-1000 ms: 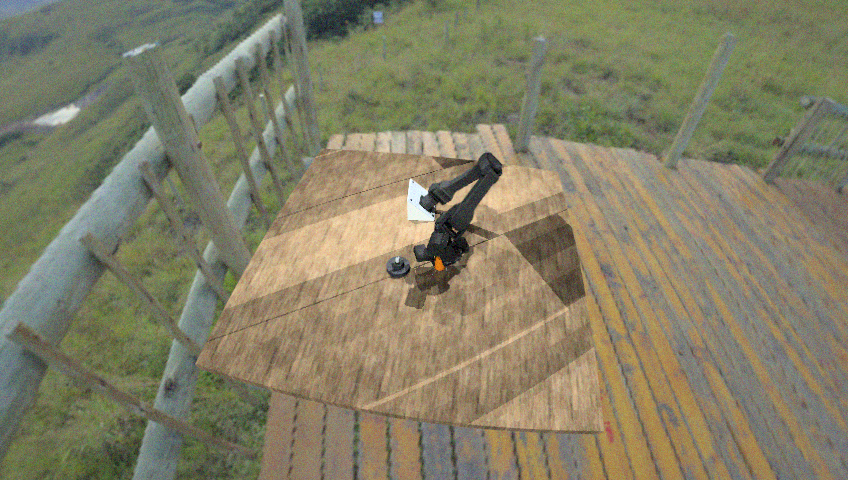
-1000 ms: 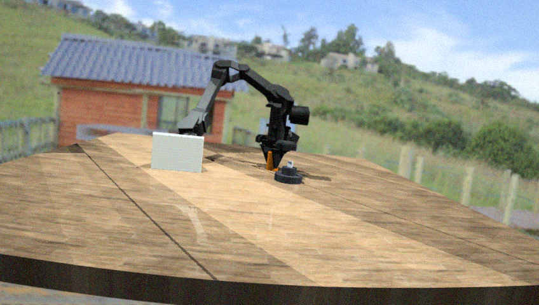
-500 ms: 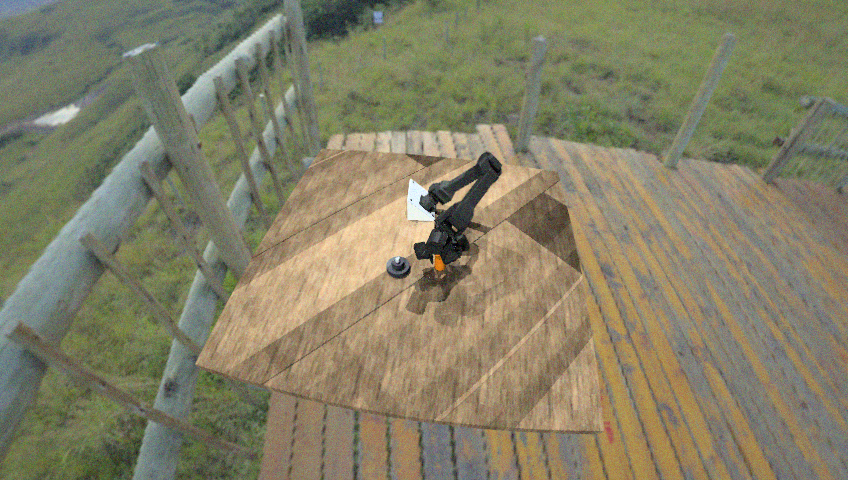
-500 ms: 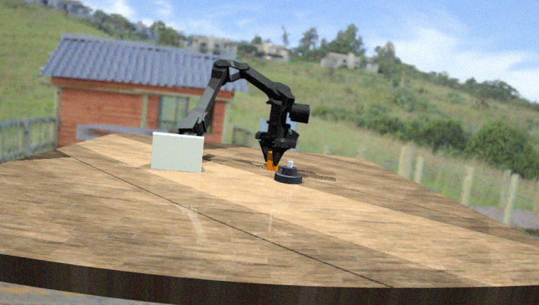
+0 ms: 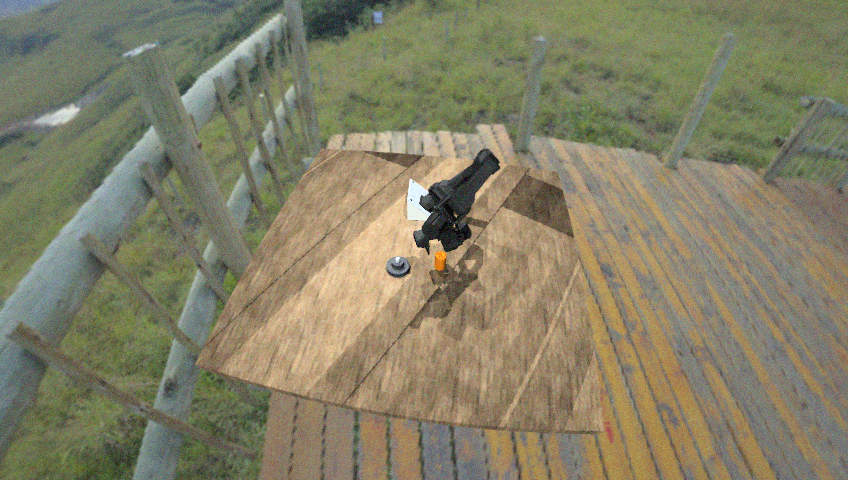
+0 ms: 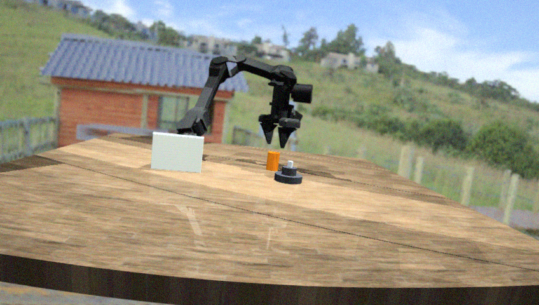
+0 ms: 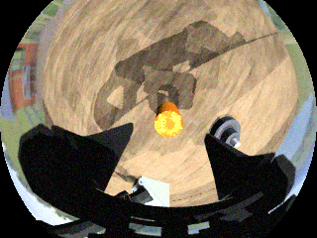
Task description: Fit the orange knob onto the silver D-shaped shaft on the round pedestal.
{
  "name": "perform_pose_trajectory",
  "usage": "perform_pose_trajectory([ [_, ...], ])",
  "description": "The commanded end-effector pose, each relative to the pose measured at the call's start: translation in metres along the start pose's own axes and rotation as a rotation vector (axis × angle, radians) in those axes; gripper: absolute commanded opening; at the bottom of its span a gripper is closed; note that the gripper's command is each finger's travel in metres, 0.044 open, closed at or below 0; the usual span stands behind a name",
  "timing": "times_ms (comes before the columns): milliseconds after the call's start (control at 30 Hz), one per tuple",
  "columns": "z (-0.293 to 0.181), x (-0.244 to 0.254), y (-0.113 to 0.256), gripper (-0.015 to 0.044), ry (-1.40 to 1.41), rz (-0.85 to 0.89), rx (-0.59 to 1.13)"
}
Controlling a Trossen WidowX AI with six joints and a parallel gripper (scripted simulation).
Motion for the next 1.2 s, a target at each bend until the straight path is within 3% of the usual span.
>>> perform_pose_trajectory([
  [0,-0.001,0.001,-0.008,0.044,-0.006,0.003,0.006],
  [1167,-0.001,0.001,-0.063,0.044,-0.006,0.004,0.006],
])
Point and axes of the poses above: the point midway between the two fingers, 35 mm back from their tips, its own y axis back along the fingers, its own x axis across the jaws, z = x × y, the point moved 8 cm from there along y, back along the fingers, and after that the axes turned 6 degrees about -y, right-handed, at the moved point
